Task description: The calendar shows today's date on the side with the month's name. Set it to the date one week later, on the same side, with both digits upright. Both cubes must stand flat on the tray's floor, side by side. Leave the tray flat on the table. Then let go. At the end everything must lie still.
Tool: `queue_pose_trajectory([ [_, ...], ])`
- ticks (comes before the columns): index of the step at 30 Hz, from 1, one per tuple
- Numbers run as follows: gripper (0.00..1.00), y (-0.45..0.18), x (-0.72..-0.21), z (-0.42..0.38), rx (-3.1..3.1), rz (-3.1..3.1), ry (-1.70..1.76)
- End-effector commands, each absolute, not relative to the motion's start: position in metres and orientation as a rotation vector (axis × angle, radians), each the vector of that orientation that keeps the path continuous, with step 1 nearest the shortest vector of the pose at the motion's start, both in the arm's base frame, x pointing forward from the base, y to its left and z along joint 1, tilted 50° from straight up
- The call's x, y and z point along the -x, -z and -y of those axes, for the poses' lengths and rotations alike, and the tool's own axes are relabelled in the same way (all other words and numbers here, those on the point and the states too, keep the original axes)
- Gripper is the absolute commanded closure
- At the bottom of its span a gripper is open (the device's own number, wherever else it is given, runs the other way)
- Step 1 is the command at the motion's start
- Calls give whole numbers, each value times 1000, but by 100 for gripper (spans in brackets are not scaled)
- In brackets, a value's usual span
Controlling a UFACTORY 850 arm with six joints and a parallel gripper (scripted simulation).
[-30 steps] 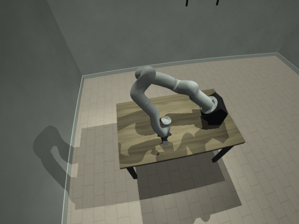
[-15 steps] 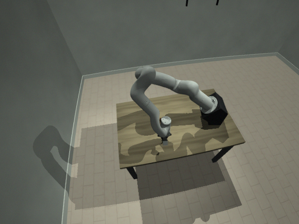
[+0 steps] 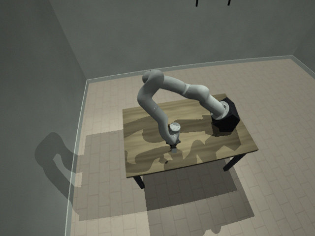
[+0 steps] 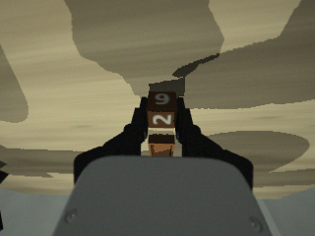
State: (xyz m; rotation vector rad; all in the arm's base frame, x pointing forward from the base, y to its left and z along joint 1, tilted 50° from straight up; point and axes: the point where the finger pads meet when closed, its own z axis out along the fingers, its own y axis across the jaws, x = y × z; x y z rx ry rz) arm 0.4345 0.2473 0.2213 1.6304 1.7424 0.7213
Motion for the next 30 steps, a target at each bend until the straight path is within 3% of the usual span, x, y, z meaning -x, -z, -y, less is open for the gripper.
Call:
queue_pose_trajectory([
  [1, 71, -222, -434, -248, -1630, -1742, -722],
  [9, 59, -222, -434, -248, -1630, -1742, -722],
  [13, 59, -222, -434, -248, -1630, -1742, -722],
  [17, 51, -222, -434, -248, -1630, -1742, -722],
  [30, 51, -222, -434, -248, -1630, -1742, -722],
])
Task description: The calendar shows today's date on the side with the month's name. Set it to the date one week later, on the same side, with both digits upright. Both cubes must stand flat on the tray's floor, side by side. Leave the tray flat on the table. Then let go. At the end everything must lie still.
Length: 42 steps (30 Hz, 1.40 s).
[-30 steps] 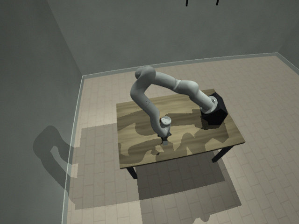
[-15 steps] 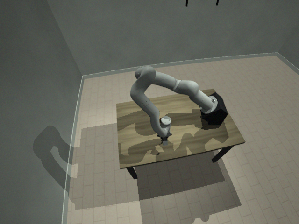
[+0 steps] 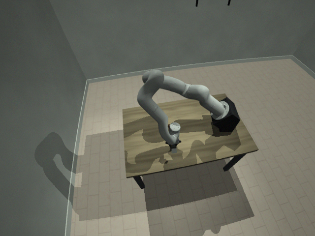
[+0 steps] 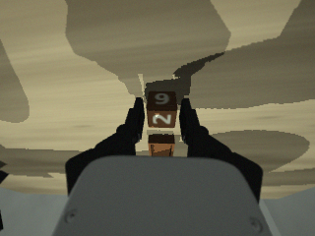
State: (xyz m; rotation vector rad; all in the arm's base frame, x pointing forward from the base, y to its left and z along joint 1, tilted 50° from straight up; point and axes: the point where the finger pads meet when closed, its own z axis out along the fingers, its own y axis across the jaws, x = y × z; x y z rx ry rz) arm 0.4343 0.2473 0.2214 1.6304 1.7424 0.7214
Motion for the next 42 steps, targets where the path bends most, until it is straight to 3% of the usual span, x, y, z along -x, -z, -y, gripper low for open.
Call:
queue_pose_trajectory([
  [1, 51, -223, -433, -248, -1630, -1742, -722],
  [29, 51, -280, -366, -250, -1630, -1742, -722],
  [30, 0, -280, -366, -250, -1630, -1742, -722],
  [42, 0, -280, -366, -250, -1630, -1742, -722],
])
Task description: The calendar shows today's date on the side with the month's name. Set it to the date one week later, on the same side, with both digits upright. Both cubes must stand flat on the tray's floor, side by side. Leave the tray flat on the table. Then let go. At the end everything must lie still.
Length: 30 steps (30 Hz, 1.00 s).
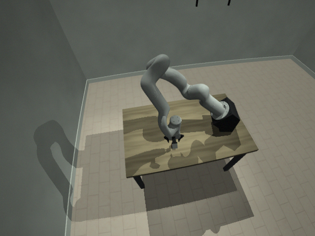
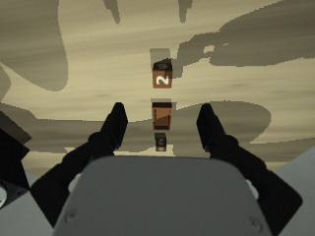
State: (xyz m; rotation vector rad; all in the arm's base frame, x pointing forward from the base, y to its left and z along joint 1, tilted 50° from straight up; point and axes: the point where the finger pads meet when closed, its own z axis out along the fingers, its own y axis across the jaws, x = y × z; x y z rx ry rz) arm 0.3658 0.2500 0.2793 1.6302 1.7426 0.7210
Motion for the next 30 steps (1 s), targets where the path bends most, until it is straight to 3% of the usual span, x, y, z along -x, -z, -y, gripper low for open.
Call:
queue_pose_trajectory([
  [1, 0, -280, -366, -250, -1630, -1742, -722],
  [14, 0, -281, -370, -244, -1586, -1774, -708],
  [30, 0, -295, -399, -169, -1024, -2065, -492],
])
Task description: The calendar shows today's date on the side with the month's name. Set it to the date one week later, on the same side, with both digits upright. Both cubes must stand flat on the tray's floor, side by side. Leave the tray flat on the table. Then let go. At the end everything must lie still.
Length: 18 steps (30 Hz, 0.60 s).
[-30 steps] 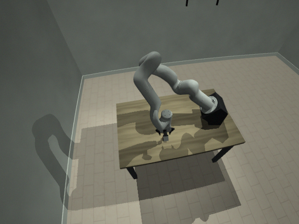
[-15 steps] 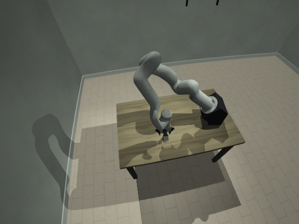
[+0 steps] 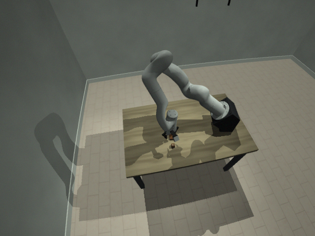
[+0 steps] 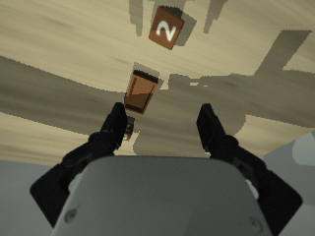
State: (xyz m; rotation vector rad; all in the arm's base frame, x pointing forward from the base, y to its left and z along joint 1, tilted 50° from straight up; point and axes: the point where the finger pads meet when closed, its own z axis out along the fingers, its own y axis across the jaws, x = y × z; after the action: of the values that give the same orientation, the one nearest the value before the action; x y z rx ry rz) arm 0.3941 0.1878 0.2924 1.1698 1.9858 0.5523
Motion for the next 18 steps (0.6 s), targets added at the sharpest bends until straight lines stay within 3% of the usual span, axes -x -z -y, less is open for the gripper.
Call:
queue_pose_trajectory([
  [1, 0, -295, -399, -168, -1018, -2067, -489],
  [18, 0, -299, -398, -91, -426, -2223, -202],
])
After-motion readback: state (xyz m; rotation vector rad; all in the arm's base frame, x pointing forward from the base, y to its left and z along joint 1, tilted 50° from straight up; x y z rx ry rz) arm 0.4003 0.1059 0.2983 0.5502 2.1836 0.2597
